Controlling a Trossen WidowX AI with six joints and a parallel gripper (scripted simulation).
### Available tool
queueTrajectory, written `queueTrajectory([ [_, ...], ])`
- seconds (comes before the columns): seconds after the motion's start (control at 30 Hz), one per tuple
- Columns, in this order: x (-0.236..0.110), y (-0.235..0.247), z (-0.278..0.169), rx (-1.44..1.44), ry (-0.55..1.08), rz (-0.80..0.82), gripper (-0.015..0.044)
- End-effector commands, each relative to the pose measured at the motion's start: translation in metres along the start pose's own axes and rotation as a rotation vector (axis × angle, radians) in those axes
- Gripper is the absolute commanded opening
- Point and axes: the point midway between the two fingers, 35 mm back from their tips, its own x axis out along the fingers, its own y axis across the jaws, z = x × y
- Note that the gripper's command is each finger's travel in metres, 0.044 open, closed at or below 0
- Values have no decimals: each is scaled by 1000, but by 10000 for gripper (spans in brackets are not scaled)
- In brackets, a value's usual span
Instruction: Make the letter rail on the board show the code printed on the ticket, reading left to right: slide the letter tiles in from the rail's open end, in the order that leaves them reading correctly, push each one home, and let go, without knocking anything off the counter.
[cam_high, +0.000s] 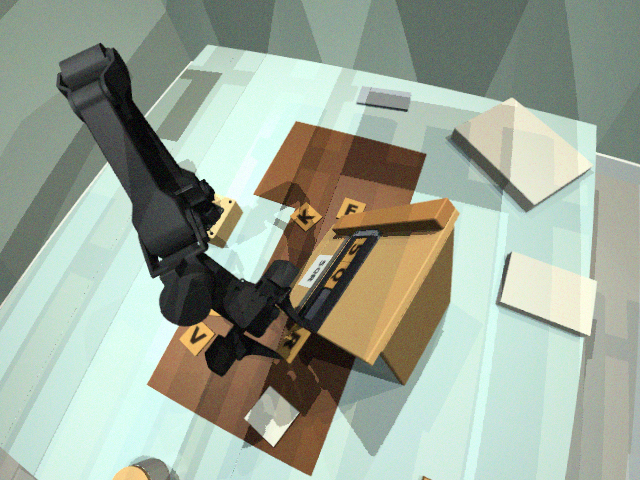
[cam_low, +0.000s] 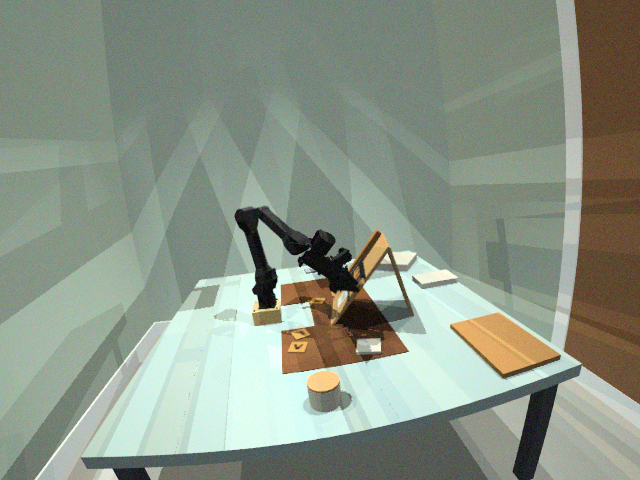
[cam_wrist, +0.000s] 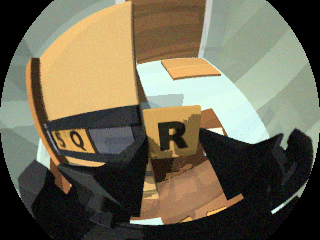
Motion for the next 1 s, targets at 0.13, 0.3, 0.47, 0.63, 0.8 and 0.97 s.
queueTrajectory([
  [0.13,0,5,0,4,0,-1,0],
  [0.3,0,7,0,4,0,-1,0],
  [0.47,0,10,0,4,0,-1,0],
  [0.63,0,12,0,4,0,-1,0],
  [0.8,0,15,0,5,0,-1,0],
  [0.97,0,17,0,5,0,-1,0],
])
